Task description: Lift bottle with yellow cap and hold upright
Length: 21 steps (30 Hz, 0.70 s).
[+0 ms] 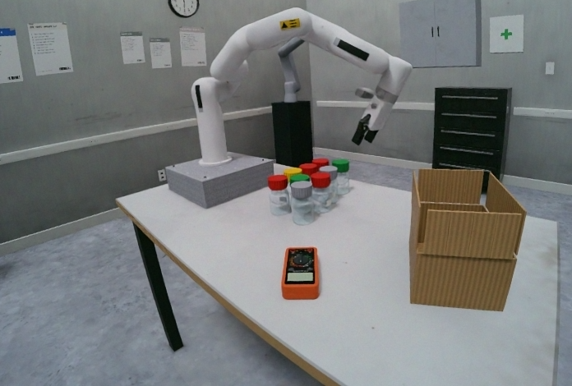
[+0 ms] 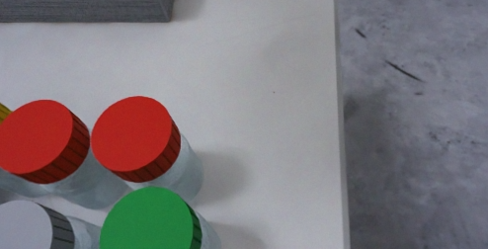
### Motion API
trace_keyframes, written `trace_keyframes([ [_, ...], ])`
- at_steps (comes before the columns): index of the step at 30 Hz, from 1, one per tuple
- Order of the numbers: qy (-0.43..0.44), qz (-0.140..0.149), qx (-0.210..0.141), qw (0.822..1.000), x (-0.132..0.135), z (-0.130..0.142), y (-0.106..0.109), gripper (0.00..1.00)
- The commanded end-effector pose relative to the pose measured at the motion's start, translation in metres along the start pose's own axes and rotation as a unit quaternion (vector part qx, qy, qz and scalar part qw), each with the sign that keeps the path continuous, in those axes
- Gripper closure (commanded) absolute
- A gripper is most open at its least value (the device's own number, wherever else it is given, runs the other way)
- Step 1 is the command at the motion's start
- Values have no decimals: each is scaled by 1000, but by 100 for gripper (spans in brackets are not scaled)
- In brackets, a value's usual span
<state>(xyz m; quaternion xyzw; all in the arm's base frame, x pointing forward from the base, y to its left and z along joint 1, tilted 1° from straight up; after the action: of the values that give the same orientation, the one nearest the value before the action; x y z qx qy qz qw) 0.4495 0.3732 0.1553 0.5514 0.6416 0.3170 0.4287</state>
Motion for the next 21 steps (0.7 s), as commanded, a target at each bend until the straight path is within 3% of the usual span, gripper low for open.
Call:
trace_keyframes([
  [1, 0, 2, -2, 1000, 0, 0, 3, 0],
  [17, 0, 2, -2, 1000, 0, 0, 3, 0],
  [18, 0, 2, -3, 1000, 0, 0, 4, 21],
  [21, -2, 5, -6, 1000, -3, 0, 8, 21],
])
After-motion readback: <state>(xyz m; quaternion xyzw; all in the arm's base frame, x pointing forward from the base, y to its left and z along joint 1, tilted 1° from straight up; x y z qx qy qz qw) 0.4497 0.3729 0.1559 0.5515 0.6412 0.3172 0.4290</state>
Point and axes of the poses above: the point where the finger pads meet when closed, its own y axis back along the fingers, its own x axis across the jaws, z = x × y, the point moved 10 cm from there along y, back along the fingers, and after that the axes turned 12 degrees about -y, right-handed, at the moved point
